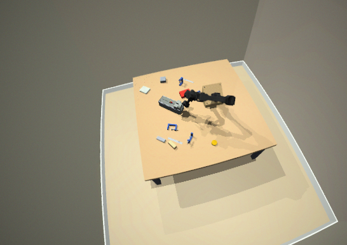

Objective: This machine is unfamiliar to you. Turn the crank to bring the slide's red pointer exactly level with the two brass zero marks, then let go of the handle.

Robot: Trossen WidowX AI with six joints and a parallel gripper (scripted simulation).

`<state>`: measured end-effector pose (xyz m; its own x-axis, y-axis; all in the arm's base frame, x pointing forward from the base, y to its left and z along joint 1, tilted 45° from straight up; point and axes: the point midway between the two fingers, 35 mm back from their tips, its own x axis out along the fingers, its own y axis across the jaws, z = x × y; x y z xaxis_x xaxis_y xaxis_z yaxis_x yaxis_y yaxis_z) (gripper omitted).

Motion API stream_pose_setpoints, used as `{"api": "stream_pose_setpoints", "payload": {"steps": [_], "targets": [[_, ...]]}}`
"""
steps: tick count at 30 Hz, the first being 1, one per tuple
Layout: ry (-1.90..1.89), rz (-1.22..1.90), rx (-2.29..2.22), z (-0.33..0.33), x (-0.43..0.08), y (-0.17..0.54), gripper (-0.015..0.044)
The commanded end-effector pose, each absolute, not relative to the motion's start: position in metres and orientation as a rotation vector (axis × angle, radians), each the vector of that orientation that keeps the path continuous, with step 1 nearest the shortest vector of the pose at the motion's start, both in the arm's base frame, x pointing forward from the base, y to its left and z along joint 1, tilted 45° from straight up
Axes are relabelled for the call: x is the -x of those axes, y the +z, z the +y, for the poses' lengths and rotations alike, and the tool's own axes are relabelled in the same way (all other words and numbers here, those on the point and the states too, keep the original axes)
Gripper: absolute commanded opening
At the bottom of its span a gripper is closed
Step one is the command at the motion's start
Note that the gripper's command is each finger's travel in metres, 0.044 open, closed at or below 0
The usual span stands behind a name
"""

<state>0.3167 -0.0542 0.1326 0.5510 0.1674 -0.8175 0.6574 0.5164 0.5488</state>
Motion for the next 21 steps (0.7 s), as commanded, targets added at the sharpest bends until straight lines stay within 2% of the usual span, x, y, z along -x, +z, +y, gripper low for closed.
{"api": "stream_pose_setpoints", "payload": {"steps": [1,21], "targets": [[-0.288,0.982,-0.993,-0.062,-0.330,0.128,0.0440],[0.188,0.859,-0.821,-0.120,-0.392,0.078,0.0440]]}}
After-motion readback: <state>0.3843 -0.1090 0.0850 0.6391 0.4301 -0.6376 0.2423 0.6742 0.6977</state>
